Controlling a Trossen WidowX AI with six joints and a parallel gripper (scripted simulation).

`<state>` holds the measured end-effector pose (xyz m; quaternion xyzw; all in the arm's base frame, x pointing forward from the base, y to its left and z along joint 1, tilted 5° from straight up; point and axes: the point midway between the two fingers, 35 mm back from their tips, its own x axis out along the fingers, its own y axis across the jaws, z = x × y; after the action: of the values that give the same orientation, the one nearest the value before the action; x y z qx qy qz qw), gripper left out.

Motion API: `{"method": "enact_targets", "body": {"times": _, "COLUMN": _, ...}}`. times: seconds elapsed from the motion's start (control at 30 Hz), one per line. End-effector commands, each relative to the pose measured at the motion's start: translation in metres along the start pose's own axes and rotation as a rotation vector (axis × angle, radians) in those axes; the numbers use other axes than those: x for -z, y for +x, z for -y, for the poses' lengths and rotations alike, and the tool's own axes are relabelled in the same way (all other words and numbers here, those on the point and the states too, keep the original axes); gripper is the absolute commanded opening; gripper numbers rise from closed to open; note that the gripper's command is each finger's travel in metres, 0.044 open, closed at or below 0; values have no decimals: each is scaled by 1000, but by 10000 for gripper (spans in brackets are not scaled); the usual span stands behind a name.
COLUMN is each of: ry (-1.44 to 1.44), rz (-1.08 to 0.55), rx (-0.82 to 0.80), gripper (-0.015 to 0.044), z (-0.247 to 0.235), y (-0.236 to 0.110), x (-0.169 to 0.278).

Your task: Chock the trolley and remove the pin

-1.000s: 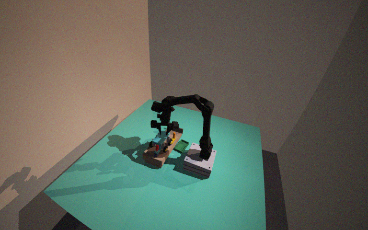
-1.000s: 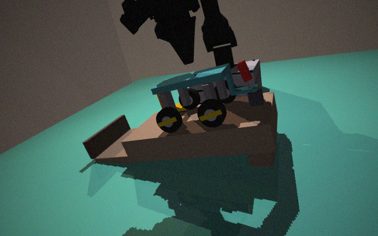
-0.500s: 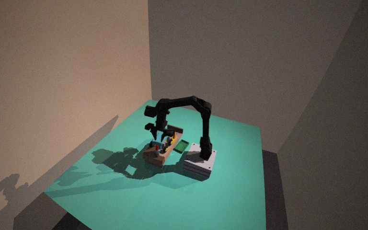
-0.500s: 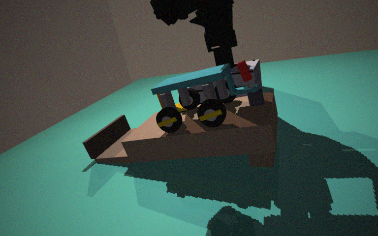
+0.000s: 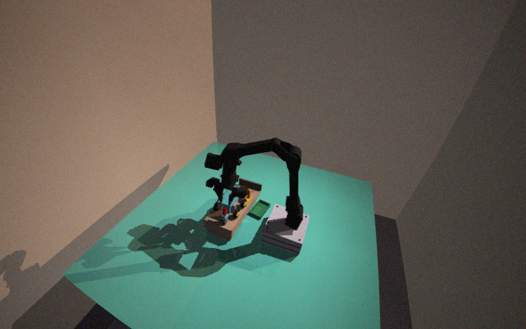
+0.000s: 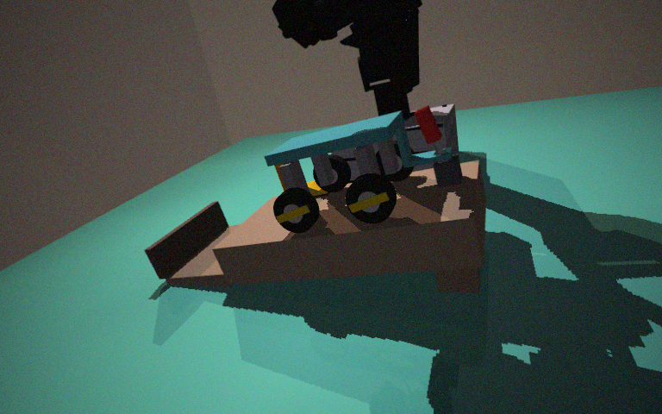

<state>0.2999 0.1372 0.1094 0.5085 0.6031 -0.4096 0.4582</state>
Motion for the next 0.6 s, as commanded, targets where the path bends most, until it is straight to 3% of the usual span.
{"method": "enact_targets", "body": {"times": 0.0, "ry": 7, "rz": -2, "rx": 7, "gripper": 190, "z": 1, "y": 8, "x": 0}}
{"method": "enact_targets", "body": {"times": 0.57, "ry": 7, "rz": -2, "rx": 7, "gripper": 190, "z": 1, "y": 27, "x": 0}}
